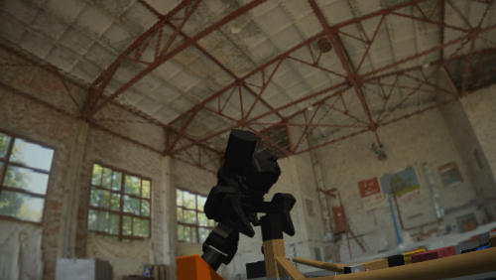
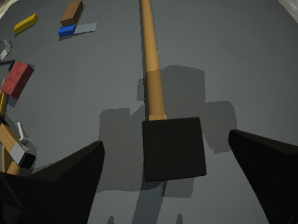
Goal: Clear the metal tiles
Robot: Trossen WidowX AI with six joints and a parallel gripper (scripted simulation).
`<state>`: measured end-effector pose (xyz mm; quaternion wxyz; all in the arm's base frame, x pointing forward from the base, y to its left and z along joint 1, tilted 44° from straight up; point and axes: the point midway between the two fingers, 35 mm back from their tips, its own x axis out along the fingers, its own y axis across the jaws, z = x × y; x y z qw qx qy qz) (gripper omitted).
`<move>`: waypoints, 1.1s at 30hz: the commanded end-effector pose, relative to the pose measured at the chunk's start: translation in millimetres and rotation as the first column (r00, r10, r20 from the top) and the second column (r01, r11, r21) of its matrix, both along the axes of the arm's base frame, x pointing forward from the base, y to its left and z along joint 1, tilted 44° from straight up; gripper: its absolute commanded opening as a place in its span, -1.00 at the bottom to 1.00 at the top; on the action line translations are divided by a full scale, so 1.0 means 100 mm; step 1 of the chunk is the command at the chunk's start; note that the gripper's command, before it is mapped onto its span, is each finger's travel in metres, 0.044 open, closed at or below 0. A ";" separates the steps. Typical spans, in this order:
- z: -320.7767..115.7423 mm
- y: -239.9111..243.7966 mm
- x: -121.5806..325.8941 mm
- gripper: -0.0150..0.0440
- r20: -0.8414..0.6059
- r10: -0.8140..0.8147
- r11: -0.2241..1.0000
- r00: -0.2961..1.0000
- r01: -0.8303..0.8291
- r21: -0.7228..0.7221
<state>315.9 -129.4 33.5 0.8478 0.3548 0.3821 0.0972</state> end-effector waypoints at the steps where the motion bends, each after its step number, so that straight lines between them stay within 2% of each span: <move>1: -0.05 0.03 0.03 1.00 -0.007 -0.004 1.000 1.000 0.004 0.003; 13: -0.14 0.14 0.15 1.00 -0.001 -0.005 1.000 1.000 0.005 0.007; 25: -0.10 0.12 0.14 -0.07 0.006 -0.001 1.000 1.000 0.001 0.004; 31: -0.10 0.12 0.14 -0.20 0.006 -0.001 1.000 1.000 0.001 0.004; 33: -0.10 0.12 0.14 -0.38 0.006 -0.001 1.000 1.000 0.001 0.005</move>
